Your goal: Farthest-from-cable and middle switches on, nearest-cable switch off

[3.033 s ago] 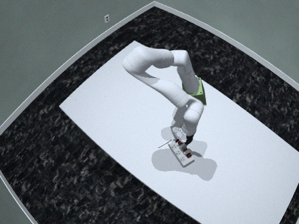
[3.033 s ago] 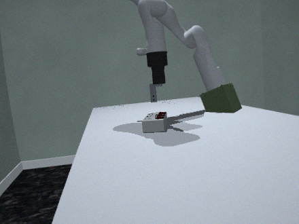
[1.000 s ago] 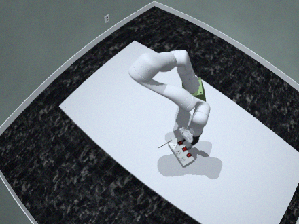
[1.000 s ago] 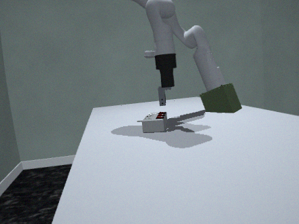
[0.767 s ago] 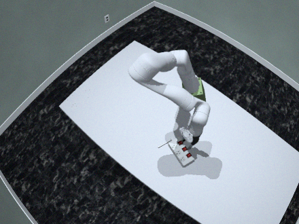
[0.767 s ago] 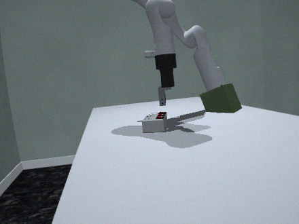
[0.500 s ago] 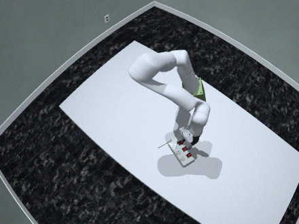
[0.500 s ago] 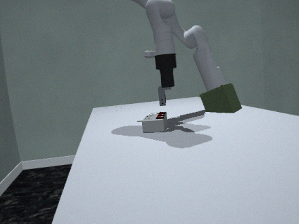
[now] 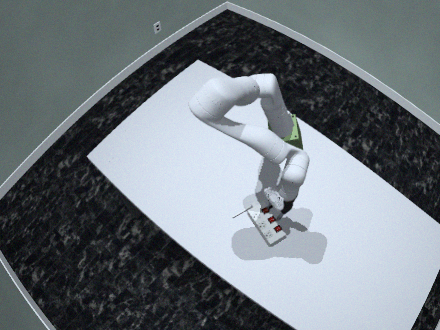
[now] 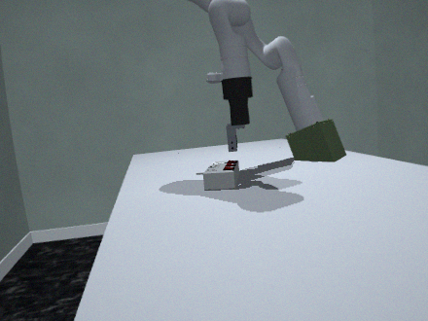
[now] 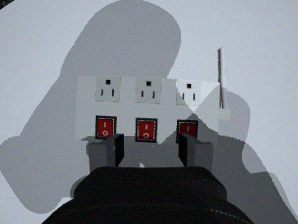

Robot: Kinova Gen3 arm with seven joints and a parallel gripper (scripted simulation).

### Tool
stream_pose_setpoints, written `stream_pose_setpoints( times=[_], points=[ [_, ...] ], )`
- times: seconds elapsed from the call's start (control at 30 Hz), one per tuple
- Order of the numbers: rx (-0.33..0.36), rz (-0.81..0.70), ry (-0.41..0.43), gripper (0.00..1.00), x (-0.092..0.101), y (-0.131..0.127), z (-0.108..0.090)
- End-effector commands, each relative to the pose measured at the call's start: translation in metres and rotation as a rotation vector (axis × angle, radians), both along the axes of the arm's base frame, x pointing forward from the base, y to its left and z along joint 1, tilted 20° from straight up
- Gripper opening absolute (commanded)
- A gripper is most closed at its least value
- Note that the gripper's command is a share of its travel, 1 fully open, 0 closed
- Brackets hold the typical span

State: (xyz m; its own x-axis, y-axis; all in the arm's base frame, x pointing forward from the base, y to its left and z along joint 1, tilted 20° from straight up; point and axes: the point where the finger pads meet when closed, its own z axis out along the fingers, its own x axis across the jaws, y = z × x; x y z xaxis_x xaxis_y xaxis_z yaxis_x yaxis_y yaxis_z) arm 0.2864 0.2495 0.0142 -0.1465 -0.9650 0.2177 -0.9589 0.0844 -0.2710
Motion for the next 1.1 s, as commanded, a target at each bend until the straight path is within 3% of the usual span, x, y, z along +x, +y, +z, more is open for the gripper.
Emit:
stream_pose_setpoints(
  times=[0.0,0.47,0.9,1.07],
  points=[
    [0.001,0.001,-0.001,1.00,0.000,0.001,0.001],
    [-0.002,0.026,0.003,1.00,0.004,0.002,0.009],
    [-0.042,0.230,0.038,1.00,0.029,0.005,0.077],
    [-0.050,0.263,0.045,1.00,0.032,0.004,0.088]
  ],
)
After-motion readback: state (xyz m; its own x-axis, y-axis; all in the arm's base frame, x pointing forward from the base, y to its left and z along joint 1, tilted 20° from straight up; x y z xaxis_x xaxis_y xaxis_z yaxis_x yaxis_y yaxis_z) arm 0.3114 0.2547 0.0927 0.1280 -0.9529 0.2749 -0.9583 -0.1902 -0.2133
